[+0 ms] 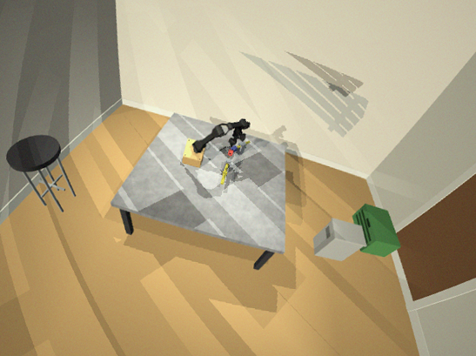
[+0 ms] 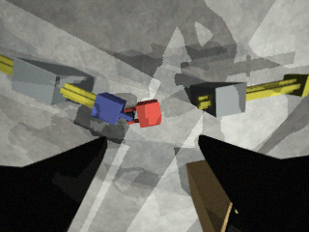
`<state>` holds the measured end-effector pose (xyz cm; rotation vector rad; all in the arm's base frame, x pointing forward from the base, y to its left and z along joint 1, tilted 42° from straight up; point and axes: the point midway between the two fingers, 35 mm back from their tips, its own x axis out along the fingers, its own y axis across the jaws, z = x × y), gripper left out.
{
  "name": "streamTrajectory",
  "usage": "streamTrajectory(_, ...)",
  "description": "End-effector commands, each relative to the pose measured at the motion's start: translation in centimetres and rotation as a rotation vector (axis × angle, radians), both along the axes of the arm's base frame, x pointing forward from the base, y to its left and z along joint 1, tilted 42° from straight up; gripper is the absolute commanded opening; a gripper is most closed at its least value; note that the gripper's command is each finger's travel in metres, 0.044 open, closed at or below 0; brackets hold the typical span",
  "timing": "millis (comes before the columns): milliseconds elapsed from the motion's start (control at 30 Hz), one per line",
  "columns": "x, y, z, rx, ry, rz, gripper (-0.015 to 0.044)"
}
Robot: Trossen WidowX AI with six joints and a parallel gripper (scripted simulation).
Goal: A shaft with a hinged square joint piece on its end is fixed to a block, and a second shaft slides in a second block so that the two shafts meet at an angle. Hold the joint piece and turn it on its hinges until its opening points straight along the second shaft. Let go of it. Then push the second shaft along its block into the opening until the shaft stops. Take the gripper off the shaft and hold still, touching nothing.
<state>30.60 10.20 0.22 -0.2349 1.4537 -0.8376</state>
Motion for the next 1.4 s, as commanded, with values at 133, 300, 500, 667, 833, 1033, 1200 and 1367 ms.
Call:
streamTrajectory(133,0.0,1.3,1.5,-0.019,0.122,0.158,0.0440)
streamTrajectory(300,0.0,1.3,1.5,-0.019,0.122,0.158,0.0440)
streamTrajectory(500,-0.1,0.5,1.4,0.004,0.067,0.074,0.0440)
streamTrajectory(667,-0.1,-0.7,1.7,0.045,-0.026,-0.064,0.0440)
streamTrajectory(833,-0.2,-2.0,1.9,0.084,-0.116,-0.204,0.0440)
streamTrajectory(1033,-0.3,-3.4,2.2,0.128,-0.220,-0.373,0.0440)
streamTrajectory(1200,-0.5,-4.6,2.4,0.163,-0.305,-0.515,0.0440)
streamTrajectory(1367,-0.7,-5.7,2.6,0.196,-0.387,-0.659,0.0440)
